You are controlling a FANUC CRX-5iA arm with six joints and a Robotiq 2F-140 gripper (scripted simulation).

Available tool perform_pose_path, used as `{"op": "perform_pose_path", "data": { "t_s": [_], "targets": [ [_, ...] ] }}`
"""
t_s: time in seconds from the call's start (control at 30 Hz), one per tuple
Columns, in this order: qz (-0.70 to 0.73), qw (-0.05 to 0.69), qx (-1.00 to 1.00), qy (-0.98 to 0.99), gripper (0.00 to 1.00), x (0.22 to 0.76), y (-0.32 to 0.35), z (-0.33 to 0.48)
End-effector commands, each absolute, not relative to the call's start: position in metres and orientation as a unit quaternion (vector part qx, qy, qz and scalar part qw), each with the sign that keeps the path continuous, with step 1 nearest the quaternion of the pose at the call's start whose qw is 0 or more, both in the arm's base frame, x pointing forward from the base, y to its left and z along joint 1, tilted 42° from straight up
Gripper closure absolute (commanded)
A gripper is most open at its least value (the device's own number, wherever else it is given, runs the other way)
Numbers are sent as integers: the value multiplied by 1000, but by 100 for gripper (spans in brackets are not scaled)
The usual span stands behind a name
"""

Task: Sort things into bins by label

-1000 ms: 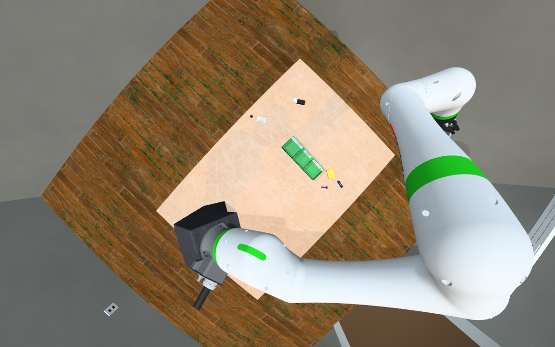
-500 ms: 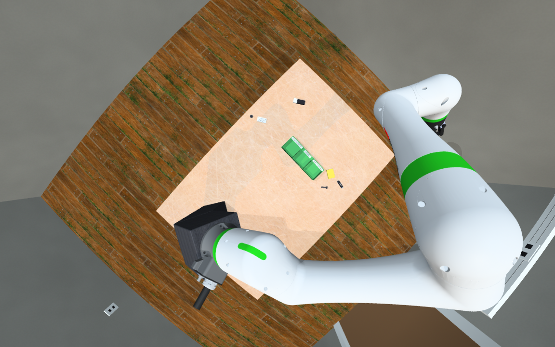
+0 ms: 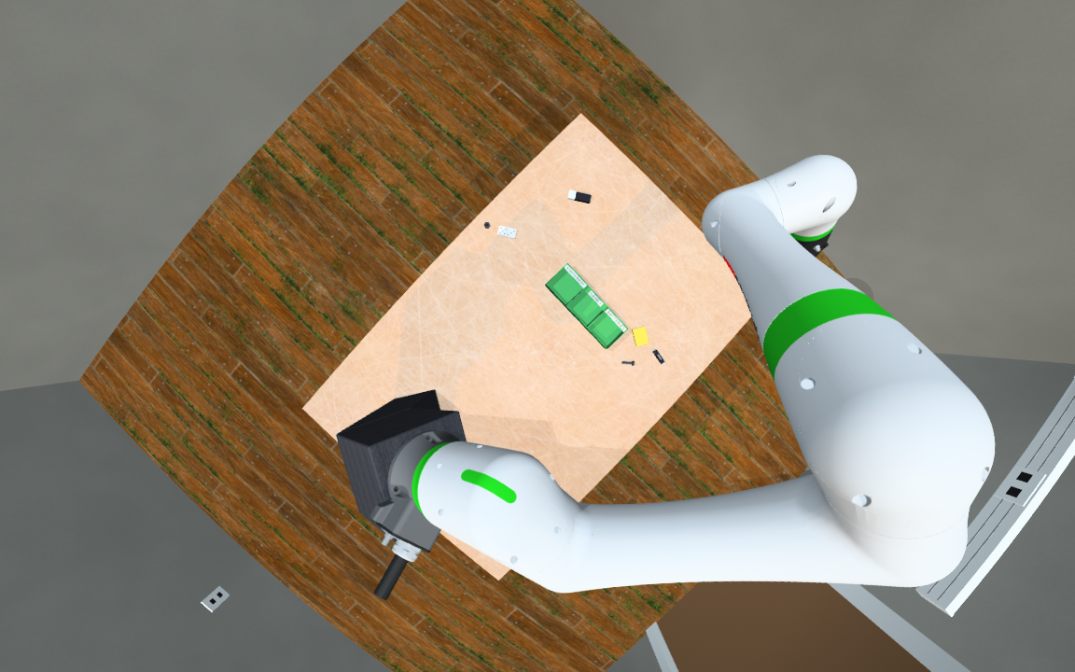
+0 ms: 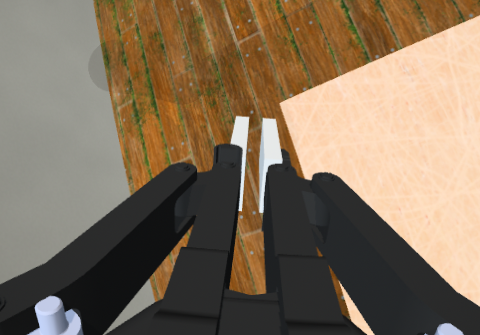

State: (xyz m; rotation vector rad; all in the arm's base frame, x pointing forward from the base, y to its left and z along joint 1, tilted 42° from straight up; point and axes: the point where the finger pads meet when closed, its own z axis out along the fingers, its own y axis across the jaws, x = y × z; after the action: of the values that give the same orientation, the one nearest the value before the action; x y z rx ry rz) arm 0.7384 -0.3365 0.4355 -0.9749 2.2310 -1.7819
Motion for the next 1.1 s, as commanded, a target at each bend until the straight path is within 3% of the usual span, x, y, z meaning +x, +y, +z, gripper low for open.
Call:
{"op": "perform_pose_path", "data": {
  "t_s": [0.0, 1.07],
  "targets": [
    [-581, 47, -358, 729, 85, 735, -319, 423],
    [-510, -64, -620, 593, 85, 690, -207, 324]
  ]
}}
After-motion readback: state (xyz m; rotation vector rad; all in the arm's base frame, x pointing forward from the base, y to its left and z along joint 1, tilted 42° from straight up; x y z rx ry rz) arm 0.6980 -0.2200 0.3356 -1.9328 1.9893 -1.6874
